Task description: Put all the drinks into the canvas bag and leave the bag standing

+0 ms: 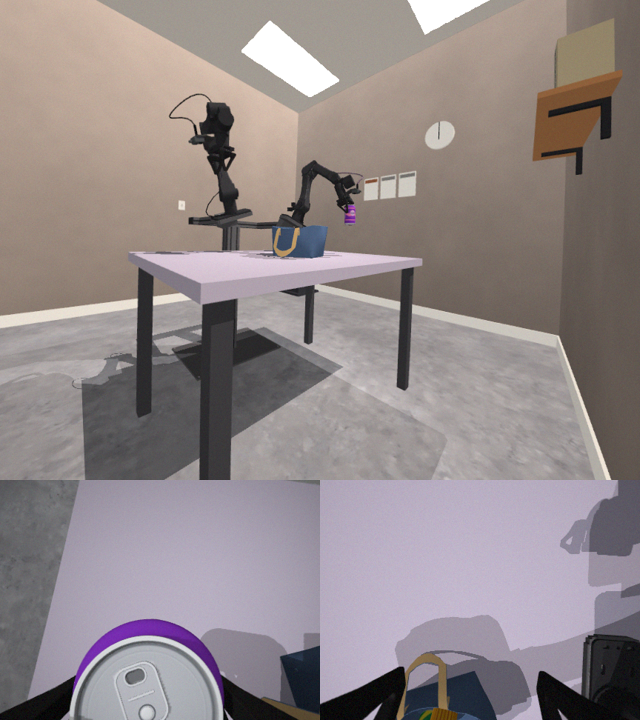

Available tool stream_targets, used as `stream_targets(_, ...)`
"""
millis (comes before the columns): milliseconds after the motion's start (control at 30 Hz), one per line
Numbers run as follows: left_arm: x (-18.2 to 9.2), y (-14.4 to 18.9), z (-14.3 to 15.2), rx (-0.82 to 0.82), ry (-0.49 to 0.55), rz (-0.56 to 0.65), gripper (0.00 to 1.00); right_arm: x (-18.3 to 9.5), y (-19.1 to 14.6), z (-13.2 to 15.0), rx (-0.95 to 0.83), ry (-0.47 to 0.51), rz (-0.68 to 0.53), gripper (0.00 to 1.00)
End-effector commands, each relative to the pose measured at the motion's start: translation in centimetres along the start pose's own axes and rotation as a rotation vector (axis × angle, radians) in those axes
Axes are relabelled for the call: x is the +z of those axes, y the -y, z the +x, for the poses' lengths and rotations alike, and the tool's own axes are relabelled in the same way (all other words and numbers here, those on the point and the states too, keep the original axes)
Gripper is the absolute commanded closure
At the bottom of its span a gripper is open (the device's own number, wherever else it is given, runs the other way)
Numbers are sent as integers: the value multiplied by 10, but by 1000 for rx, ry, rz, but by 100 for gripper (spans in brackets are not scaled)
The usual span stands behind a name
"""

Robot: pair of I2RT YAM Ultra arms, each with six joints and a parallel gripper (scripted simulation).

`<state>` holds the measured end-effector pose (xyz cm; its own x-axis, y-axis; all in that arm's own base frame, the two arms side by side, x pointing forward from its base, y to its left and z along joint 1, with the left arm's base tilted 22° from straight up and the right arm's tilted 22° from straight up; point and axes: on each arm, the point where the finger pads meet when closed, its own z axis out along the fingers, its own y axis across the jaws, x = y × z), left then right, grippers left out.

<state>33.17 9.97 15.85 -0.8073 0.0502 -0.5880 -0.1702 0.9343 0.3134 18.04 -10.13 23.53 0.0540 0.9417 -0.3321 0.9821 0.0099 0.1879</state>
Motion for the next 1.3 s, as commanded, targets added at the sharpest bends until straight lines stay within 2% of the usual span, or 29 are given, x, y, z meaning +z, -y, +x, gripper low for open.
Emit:
stream_targets(0,-15,2,-24,-6,107,7,30,-5,0,-1,2,22,-28,14)
stream_targets(100,-16,1,-24,-13,108,7,30,-5,0,-1,2,22,-28,14)
stream_targets(167,-11,4,-14,1,90,10,30,-5,0,-1,2,22,-28,14)
stream_targets(300,-21,-2,-33,-11,135,2,30,-5,0,-1,2,22,-28,14)
stream_targets(400,-8,0,-10,-7,82,3,30,-5,0,-1,2,22,-28,14)
stream_targets(467,-16,-5,-24,-16,115,-3,30,-5,0,-1,2,22,-28,14)
stream_targets(567,-15,0,-24,-13,114,5,30,-5,0,-1,2,22,-28,14)
stream_targets(600,-9,5,-7,-14,78,1,30,-5,0,-1,2,22,-28,14)
stream_targets(700,-14,5,-14,-41,94,-17,30,-5,0,-1,2,22,-28,14)
stream_targets(1133,-21,43,6,-44,85,-11,30,-5,0,-1,2,22,-28,14)
stream_targets(1233,-24,45,-2,-25,102,7,30,-5,0,-1,2,22,-28,14)
stream_targets(1267,-20,48,13,-43,74,-14,30,-5,0,-1,2,22,-28,14)
